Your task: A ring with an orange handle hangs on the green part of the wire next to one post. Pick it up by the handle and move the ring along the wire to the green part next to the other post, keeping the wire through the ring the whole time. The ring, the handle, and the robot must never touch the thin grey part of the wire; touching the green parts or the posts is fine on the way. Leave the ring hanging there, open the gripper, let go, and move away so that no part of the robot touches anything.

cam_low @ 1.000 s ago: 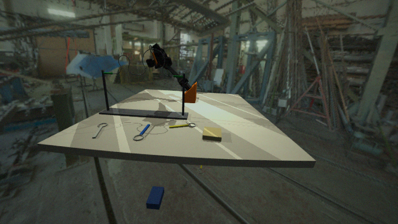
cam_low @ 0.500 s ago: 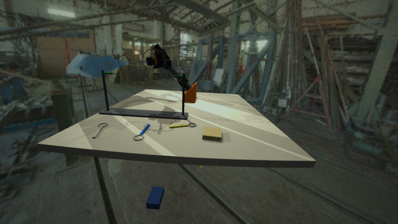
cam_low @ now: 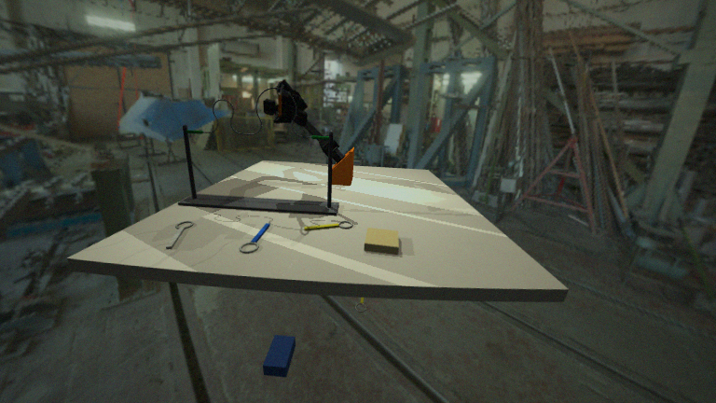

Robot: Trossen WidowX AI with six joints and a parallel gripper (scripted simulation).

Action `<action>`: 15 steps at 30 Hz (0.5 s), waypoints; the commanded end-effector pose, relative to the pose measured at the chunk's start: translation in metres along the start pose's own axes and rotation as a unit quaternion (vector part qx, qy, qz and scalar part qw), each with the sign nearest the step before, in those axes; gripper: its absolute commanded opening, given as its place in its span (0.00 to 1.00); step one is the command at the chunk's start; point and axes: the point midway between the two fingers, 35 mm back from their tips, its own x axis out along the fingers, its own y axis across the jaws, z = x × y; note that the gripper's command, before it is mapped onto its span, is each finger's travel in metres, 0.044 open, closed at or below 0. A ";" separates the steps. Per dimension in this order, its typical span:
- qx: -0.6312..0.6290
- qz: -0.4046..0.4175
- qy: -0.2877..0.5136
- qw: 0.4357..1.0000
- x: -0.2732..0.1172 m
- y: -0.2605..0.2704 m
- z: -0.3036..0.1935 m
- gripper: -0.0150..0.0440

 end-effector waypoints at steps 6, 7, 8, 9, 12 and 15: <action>-0.052 -0.029 -0.005 0.998 0.000 -0.004 -0.001 0.00; -0.057 -0.032 -0.006 0.998 0.000 -0.004 -0.001 0.00; -0.063 -0.035 -0.007 0.997 0.000 -0.005 0.000 0.00; -0.069 -0.038 -0.007 0.997 0.000 -0.005 0.000 0.00; -0.086 -0.048 -0.010 0.995 0.000 -0.006 0.000 0.00; -0.103 -0.057 -0.012 0.993 0.000 -0.008 0.000 0.00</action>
